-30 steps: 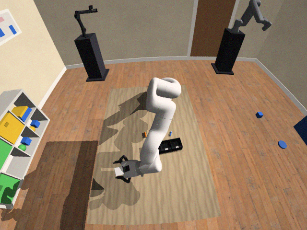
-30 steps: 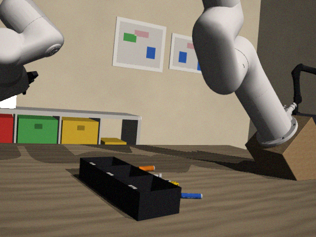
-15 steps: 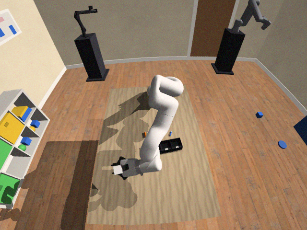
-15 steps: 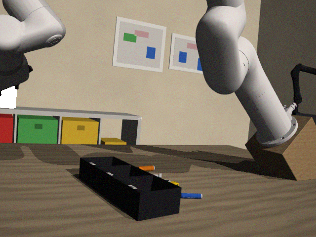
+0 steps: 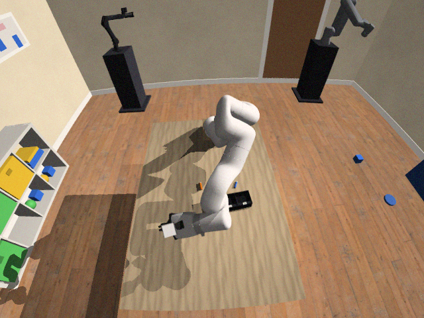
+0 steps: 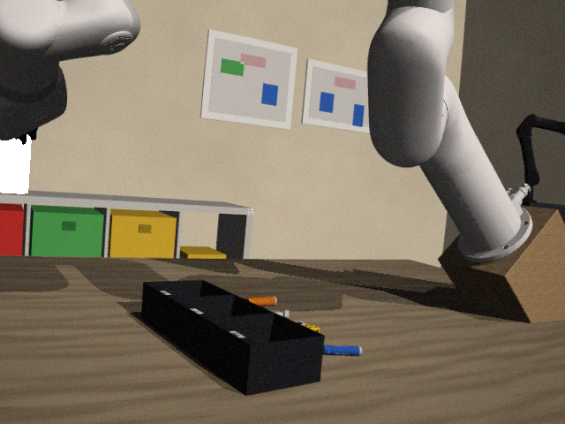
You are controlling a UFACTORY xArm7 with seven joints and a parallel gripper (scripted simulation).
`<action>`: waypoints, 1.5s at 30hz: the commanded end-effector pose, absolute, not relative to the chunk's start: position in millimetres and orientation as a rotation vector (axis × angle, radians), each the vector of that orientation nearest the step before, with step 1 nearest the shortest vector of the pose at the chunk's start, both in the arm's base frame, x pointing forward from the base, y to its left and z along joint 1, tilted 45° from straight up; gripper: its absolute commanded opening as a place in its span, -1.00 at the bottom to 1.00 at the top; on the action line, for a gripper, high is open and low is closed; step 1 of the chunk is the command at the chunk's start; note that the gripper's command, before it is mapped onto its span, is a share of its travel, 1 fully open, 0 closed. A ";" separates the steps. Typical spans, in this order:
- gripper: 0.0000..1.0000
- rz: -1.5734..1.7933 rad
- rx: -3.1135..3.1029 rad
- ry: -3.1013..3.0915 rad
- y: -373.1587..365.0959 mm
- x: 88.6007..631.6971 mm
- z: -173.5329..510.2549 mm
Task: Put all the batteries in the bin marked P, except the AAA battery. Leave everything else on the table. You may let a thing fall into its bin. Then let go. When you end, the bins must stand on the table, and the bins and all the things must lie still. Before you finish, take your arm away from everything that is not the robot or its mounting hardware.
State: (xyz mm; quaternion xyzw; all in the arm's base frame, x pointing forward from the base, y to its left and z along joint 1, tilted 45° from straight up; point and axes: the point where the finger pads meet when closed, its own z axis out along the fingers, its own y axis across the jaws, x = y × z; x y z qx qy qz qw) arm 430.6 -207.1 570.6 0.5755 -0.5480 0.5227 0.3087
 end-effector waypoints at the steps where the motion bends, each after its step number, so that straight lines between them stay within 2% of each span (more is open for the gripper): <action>1: -0.85 1.371 1.539 -1.425 -193.5 420.0 571.6; 16: -0.85 1.268 1.678 -1.294 -144.4 363.8 557.2; 45: -0.85 1.157 2.006 -1.077 -95.3 277.7 509.9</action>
